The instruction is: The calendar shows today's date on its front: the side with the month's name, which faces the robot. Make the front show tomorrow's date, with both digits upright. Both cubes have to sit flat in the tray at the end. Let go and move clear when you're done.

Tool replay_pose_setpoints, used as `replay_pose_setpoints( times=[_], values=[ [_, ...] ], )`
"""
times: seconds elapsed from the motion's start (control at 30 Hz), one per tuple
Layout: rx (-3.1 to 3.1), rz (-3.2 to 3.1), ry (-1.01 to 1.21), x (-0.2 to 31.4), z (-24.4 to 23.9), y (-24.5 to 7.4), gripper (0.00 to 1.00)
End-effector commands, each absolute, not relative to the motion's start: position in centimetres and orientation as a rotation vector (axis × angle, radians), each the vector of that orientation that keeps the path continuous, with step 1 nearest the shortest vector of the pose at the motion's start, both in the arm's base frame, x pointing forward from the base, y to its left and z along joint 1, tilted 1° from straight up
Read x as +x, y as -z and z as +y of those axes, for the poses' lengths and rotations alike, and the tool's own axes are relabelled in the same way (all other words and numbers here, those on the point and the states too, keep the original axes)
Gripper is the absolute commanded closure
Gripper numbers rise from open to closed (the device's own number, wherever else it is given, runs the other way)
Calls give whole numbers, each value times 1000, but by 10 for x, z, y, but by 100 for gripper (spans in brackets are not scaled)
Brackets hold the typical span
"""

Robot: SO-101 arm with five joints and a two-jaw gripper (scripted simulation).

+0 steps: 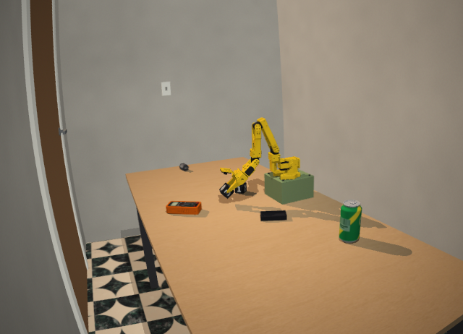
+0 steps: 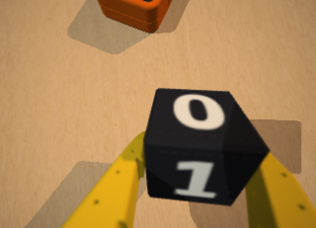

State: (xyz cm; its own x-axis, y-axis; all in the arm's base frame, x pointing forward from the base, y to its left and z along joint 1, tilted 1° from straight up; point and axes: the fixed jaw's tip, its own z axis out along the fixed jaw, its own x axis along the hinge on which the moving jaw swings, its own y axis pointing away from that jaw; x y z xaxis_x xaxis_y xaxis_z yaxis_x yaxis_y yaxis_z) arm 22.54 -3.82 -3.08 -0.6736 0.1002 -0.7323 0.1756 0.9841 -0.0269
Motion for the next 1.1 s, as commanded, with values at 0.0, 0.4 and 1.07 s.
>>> replay_pose_setpoints(
  times=[0.0,0.4,1.07],
  values=[
    [213,2274,121,227,-40,31,100],
    [231,2134,121,233,-42,32,100],
    [249,1959,116,228,-42,30,100]
  ],
)
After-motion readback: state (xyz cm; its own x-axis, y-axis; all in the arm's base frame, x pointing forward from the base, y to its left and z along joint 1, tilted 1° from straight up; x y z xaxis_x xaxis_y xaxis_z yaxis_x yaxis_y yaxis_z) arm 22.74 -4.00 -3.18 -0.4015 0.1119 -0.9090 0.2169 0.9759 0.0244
